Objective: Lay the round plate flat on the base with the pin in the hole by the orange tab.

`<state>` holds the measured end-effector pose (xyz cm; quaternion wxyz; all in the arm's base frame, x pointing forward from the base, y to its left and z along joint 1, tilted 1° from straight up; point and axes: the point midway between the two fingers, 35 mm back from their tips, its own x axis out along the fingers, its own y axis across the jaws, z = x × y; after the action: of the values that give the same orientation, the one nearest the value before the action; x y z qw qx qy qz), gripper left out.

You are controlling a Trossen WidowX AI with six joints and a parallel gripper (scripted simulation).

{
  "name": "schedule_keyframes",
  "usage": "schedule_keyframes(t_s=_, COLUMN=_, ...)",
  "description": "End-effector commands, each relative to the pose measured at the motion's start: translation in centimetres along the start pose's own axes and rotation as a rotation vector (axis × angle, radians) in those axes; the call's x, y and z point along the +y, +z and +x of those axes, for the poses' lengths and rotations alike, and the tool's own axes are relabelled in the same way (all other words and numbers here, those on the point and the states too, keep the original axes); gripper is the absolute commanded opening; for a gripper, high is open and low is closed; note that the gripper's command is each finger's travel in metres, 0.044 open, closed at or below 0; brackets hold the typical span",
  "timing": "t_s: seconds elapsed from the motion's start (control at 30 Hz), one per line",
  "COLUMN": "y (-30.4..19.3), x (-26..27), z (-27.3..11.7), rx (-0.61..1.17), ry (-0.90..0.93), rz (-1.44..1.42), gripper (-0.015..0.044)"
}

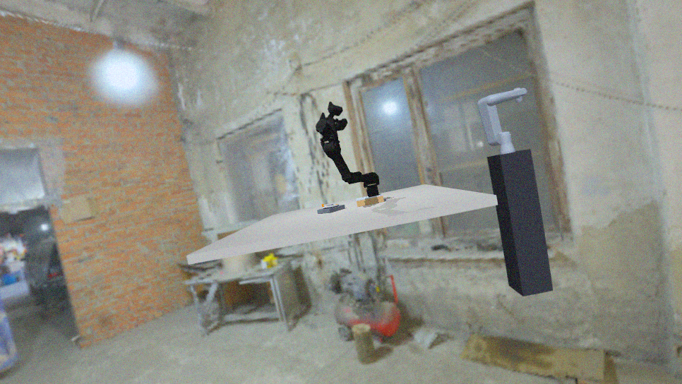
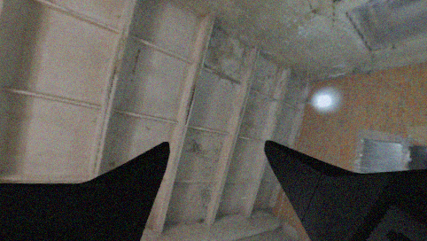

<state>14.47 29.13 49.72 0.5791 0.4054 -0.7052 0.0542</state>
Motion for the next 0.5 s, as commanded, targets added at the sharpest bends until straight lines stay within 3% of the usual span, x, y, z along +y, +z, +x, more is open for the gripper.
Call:
schedule_keyframes(t_s=0.0, y=0.1, x=0.0, z=0.4, rx=-0.002, ry=-0.003, rz=-0.009, gripper=0.0374)
schedule_keyframes(t_s=0.1, y=4.2, x=1.1, z=5.4, rx=-0.058, ry=-0.092, rz=-0.075, gripper=0.0295)
schedule_keyframes(t_s=0.3, y=8.6, x=1.3, z=9.5, rx=-0.113, ry=-0.191, rz=-0.143, gripper=0.0137)
schedule_keyframes(t_s=0.47, y=16.3, x=-1.2, z=16.1, rx=-0.150, ry=-0.428, rz=-0.244, gripper=0.0006)
